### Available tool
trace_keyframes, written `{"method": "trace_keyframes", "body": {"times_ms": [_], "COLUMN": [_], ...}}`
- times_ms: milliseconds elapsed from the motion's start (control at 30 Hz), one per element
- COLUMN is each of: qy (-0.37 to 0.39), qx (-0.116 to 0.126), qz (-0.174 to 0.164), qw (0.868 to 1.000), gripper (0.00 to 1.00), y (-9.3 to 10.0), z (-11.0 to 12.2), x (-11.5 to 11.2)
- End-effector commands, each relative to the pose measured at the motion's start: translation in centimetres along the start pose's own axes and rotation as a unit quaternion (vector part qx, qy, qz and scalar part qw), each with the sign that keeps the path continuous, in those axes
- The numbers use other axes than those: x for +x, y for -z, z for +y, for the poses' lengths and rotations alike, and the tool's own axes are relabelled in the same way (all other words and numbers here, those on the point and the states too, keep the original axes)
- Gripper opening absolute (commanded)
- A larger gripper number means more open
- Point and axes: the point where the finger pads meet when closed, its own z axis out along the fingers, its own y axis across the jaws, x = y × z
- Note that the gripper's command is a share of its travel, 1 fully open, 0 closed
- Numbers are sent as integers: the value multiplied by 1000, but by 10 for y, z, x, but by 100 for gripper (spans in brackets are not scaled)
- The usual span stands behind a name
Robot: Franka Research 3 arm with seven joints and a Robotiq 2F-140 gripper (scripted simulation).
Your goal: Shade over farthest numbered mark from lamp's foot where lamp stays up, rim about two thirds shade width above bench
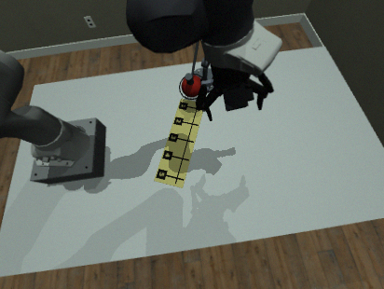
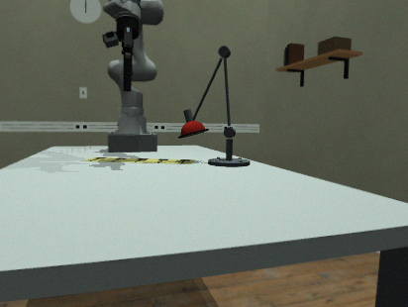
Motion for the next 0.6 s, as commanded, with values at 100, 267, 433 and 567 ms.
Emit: {"method": "trace_keyframes", "body": {"times_ms": [100,267,433,567], "qy": [-22,-53,-83,-101], "qx": [-2,4,11,14], "qz": [-38,-70,-101,-120], "qw": [999,996,991,988], "gripper": [100,100,100,100], "y": [14,33,52,64], "z": [5,3,1,0], "x": [-14,-26,-37,-44]}}
